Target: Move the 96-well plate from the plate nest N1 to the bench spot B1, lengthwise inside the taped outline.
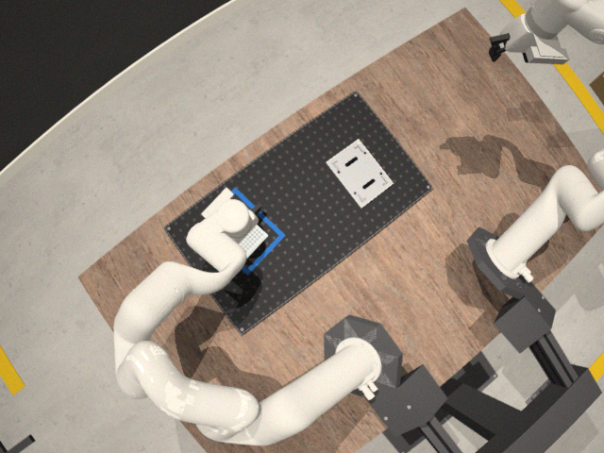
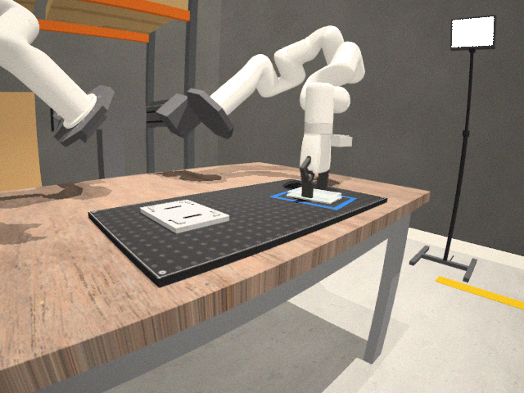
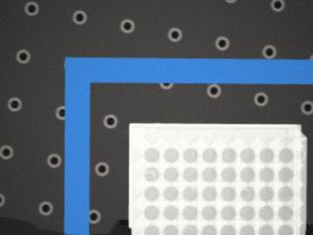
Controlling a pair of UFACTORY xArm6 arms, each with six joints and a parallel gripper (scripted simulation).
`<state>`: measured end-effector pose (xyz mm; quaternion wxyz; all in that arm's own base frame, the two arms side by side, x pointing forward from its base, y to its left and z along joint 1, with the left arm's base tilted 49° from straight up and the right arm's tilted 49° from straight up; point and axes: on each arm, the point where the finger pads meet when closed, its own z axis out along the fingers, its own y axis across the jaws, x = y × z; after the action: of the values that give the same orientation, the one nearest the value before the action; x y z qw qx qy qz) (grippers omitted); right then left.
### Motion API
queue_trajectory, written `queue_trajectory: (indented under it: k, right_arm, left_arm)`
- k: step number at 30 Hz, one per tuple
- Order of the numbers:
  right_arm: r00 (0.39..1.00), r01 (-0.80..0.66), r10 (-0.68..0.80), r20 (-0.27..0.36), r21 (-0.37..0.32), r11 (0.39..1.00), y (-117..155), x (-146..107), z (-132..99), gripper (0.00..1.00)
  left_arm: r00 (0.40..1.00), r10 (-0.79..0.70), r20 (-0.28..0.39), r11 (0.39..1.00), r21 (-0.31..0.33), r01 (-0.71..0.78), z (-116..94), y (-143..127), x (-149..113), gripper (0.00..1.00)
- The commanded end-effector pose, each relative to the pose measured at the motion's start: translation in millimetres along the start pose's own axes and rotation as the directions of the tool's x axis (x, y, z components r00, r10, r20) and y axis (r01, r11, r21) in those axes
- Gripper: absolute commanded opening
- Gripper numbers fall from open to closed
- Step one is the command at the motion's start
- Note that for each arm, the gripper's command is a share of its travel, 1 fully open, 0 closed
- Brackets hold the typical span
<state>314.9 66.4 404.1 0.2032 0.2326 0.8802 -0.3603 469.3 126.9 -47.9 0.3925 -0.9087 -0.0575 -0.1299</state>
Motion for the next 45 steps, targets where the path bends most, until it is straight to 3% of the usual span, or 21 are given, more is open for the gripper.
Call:
queue_trajectory:
  k: [1, 30, 45]
  right_arm:
    - [1.000, -0.001, 0.001, 0.001, -0.002, 1.000, 0, 0, -1, 1.00]
    - [1.000, -0.001, 0.001, 0.001, -0.002, 1.000, 0, 0, -1, 1.00]
    - [1.000, -0.001, 0.001, 0.001, -0.002, 1.000, 0, 0, -1, 1.00]
  left_arm:
    - [1.000, 0.000, -0.002, 1.000, -0.001, 0.000, -1, 0, 1, 1.00]
    - [1.000, 0.000, -0.002, 1.000, -0.001, 0.000, -1, 0, 1, 1.00]
    - [1.000, -0.001, -0.002, 1.000, -0.001, 0.001, -35, 0, 1, 1.00]
